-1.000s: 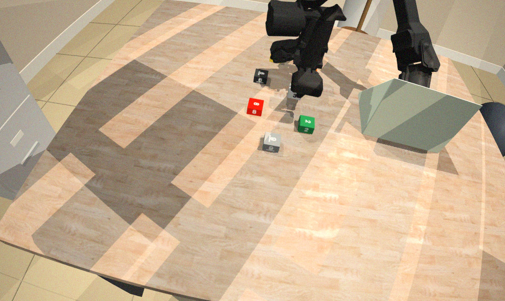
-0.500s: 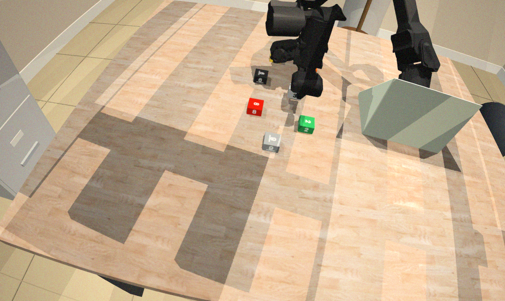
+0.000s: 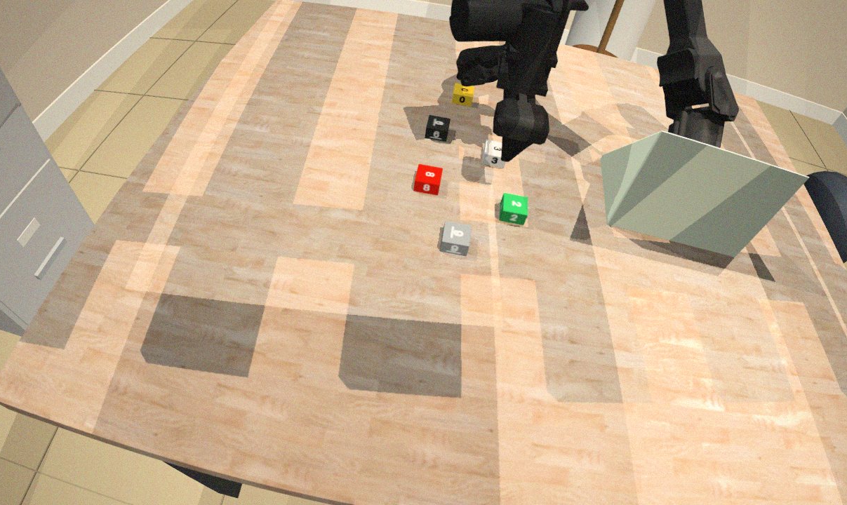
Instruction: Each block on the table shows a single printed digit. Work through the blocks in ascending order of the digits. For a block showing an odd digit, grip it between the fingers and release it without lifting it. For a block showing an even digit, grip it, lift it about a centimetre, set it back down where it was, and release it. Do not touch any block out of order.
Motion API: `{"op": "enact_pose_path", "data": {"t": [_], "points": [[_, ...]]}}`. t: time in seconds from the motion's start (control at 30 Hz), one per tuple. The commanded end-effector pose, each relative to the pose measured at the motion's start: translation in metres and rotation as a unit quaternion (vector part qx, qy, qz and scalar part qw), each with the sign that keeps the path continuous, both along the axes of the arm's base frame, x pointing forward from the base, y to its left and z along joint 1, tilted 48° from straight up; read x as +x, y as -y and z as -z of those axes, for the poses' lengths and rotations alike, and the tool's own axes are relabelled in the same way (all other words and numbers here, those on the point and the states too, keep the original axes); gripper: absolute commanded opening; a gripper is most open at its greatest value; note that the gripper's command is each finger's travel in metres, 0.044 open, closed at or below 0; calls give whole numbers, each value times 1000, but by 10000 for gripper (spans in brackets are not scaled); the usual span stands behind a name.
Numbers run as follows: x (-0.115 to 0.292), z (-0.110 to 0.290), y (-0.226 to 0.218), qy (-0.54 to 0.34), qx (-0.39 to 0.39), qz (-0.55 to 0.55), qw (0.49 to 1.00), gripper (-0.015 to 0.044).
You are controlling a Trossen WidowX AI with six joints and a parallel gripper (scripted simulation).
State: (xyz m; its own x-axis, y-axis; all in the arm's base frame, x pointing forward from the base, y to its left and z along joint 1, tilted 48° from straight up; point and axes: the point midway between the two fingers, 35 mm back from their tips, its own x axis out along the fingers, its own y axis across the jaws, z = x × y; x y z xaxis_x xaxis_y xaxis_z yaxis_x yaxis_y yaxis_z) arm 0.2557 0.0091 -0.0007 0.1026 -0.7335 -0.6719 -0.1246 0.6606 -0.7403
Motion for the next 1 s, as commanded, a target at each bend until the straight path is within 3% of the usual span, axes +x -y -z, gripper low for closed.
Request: {"op": "enact_pose_path", "data": {"t": [0.0,0.17,0.33,0.6,0.97], "points": [[-1,-6,-7,1,2,4,1000,374],[-7,-51,-57,0,4,4,1000,242],[-9,-59,-64,0,3,4,1000,120],[-7,-59,-64,0,3,4,1000,120],[89,-79,-59,2,3,4,1000,120]]}}
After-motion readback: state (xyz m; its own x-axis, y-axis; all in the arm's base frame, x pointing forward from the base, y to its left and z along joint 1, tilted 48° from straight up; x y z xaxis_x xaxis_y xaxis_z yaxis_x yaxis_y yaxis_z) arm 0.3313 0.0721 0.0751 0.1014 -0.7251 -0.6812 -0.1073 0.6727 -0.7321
